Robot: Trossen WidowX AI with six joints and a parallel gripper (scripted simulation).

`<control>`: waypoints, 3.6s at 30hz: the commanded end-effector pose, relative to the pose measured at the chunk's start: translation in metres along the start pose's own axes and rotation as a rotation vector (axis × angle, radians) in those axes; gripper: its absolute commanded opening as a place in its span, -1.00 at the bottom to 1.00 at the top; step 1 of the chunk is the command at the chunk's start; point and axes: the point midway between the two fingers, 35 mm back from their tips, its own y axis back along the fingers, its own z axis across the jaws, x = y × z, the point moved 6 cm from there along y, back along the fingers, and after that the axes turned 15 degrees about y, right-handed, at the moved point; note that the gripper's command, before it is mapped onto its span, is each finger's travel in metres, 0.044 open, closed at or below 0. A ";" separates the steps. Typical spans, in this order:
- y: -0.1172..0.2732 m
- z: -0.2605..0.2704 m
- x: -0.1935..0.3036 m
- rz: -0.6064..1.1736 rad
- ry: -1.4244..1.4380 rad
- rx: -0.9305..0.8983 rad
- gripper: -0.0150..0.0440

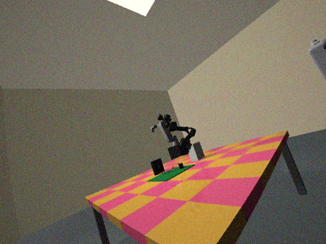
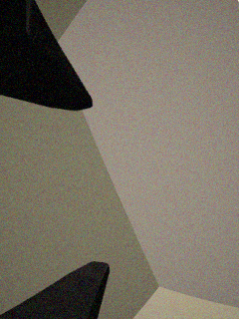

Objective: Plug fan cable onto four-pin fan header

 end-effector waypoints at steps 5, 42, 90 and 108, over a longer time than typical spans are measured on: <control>0.002 0.022 0.004 0.028 0.005 -0.067 1.00; 0.231 0.359 -0.097 1.254 -1.214 -1.571 1.00; 0.543 0.227 -0.166 2.153 0.639 -1.791 1.00; 0.560 0.225 -0.158 2.153 0.638 -1.791 1.00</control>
